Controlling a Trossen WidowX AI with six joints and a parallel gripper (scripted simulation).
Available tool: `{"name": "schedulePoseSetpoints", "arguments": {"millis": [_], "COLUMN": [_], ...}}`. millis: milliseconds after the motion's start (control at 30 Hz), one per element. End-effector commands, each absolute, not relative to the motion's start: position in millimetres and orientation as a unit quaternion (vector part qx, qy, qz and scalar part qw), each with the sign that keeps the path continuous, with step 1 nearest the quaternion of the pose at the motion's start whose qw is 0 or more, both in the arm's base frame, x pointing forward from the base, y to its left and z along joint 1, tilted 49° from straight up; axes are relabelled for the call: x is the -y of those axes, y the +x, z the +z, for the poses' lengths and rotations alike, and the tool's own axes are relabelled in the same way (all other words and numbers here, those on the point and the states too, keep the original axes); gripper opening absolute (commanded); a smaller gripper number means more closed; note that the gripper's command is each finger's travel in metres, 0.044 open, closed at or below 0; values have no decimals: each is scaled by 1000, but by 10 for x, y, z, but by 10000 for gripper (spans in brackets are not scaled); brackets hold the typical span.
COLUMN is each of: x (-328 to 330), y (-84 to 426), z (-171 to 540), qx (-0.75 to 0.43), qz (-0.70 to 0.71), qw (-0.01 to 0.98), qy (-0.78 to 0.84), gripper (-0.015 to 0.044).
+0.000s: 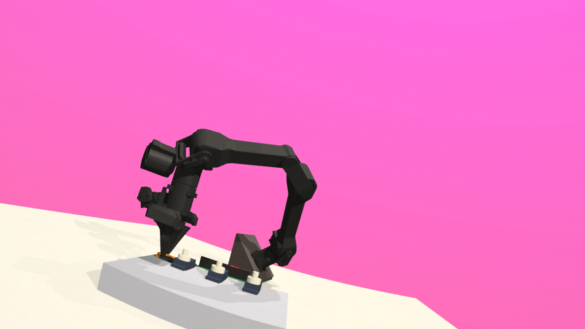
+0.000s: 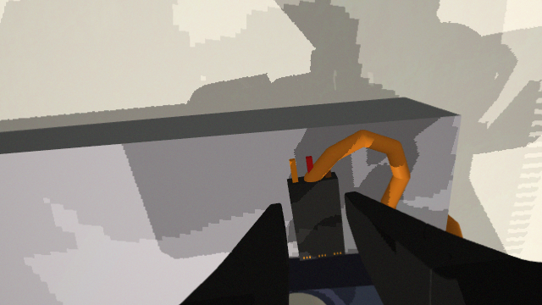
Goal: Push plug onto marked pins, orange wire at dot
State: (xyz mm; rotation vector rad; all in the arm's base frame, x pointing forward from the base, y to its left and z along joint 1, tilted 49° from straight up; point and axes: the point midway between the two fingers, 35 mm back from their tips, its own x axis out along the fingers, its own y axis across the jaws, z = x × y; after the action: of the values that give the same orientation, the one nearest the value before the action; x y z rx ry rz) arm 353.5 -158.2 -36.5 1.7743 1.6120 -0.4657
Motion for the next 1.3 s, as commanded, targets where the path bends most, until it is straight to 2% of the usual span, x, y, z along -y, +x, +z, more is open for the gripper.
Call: {"name": "schedulePoseSetpoints", "arguments": {"millis": [0, 67, 167, 333, 967, 1267], "x": [1518, 1510, 1510, 1510, 1937, 1848], "y": [3535, 3536, 3536, 3536, 3434, 3256], "z": [-411, -418, -418, -418, -26, 143], "qx": [-621, -621, -621, -621, -621, -596], "qz": [-179, -179, -179, -179, -182, -252], "qw": [339, 339, 339, 339, 337, 256], "qy": [684, 684, 684, 684, 684, 718], "gripper": [115, 115, 36, 3, 0, 0]}}
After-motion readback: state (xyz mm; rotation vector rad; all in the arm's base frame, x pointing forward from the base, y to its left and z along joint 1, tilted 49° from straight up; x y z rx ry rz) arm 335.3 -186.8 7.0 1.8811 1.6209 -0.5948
